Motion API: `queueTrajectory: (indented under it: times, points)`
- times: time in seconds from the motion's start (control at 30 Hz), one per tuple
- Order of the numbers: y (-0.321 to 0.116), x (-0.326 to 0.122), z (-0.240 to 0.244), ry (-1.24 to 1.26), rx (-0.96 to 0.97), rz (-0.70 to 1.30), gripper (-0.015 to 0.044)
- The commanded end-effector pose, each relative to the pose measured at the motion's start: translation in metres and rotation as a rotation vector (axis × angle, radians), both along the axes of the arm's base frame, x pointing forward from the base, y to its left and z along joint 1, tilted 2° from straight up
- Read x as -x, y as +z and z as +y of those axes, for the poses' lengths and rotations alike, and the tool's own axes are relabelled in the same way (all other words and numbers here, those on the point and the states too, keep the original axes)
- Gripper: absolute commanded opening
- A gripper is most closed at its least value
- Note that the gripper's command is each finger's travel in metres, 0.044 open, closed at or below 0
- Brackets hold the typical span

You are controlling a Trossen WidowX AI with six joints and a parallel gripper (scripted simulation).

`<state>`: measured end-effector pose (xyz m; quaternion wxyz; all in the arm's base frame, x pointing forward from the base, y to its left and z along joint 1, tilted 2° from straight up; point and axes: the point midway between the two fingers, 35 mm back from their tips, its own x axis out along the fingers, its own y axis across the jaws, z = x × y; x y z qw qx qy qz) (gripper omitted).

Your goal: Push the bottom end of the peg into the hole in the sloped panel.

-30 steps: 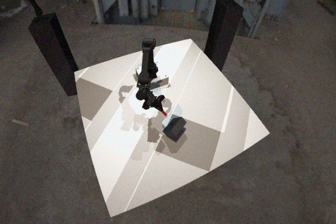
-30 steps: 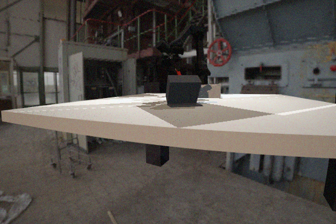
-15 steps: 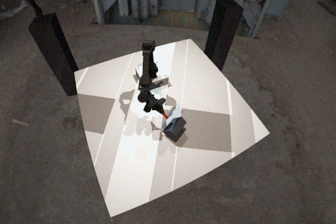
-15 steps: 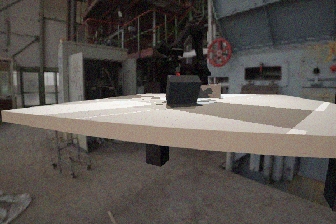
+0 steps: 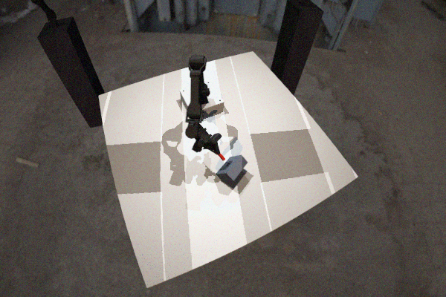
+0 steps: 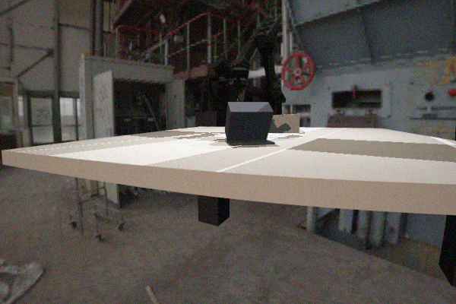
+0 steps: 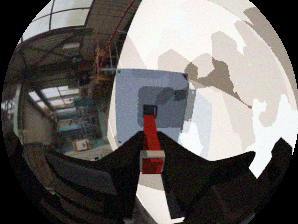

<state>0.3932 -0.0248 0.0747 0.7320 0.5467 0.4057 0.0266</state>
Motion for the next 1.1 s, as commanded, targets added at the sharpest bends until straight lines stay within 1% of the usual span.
queueTrajectory:
  times: [0.0, 0.77, 1.07]
  points:
    - [-0.005, -0.002, 0.001, -0.007, -0.007, 0.008, 0.0000]
    - [-0.018, -0.018, 0.013, -0.008, -0.008, 0.006, 0.0000]
    - [-0.014, -0.015, 0.011, -0.004, -0.006, -0.002, 0.0000]
